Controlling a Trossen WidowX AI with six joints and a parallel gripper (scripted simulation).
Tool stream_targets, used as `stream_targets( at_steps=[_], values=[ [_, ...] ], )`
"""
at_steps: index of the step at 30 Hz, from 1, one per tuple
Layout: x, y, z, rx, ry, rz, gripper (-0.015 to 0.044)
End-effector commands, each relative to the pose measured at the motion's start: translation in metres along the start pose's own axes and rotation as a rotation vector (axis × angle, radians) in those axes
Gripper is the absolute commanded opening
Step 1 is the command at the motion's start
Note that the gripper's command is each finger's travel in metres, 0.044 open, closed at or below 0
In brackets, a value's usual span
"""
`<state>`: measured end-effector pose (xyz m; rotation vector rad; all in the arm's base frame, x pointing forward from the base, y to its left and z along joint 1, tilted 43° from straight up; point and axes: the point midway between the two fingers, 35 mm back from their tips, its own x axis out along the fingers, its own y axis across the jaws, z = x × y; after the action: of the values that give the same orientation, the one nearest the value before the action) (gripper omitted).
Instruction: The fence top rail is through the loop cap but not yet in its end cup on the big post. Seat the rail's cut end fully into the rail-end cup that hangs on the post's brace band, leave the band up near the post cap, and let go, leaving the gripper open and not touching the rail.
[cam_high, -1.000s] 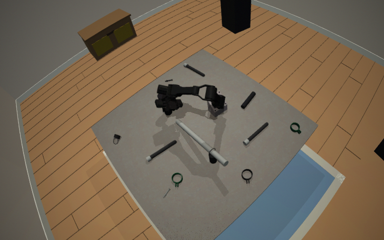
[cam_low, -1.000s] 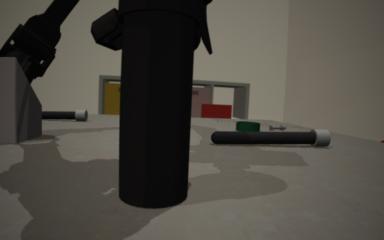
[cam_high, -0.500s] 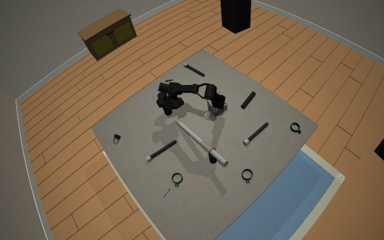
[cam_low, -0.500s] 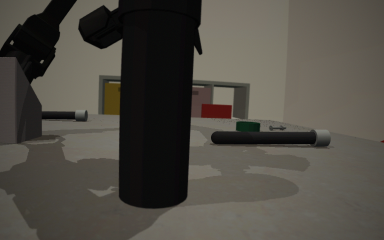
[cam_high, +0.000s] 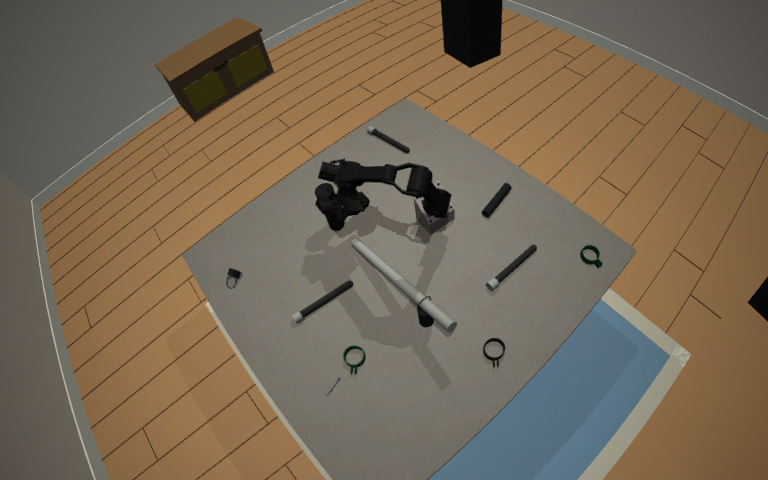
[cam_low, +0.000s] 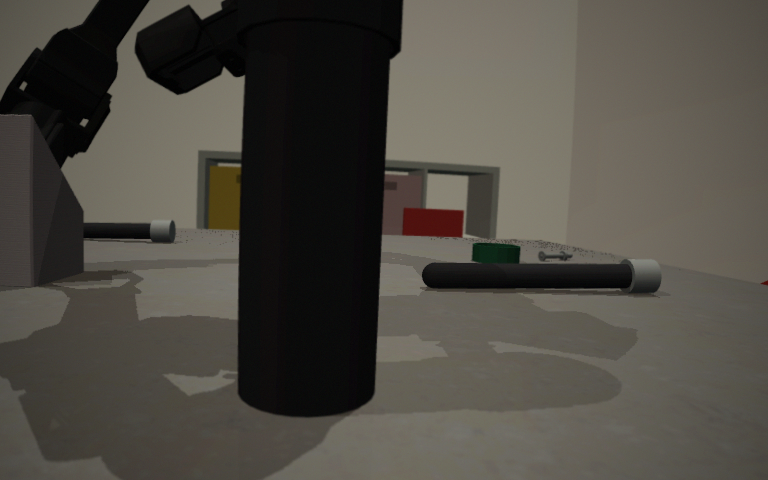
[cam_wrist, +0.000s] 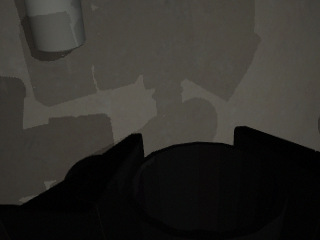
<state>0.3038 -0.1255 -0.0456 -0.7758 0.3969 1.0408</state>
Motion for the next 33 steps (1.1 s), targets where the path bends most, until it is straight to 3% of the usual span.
stream_targets(
  at_steps=[1, 29, 33],
  values=[
    [-0.0028, 0.0028, -0.0014, -0.035, -0.016, -0.002, 0.0000],
    [-0.0026, 0.0039, -0.0002, -0.046, -0.026, -0.001, 0.0000],
    [-0.0026, 0.0039, -0.0002, -0.046, -0.026, -0.001, 0.0105]
  ],
)
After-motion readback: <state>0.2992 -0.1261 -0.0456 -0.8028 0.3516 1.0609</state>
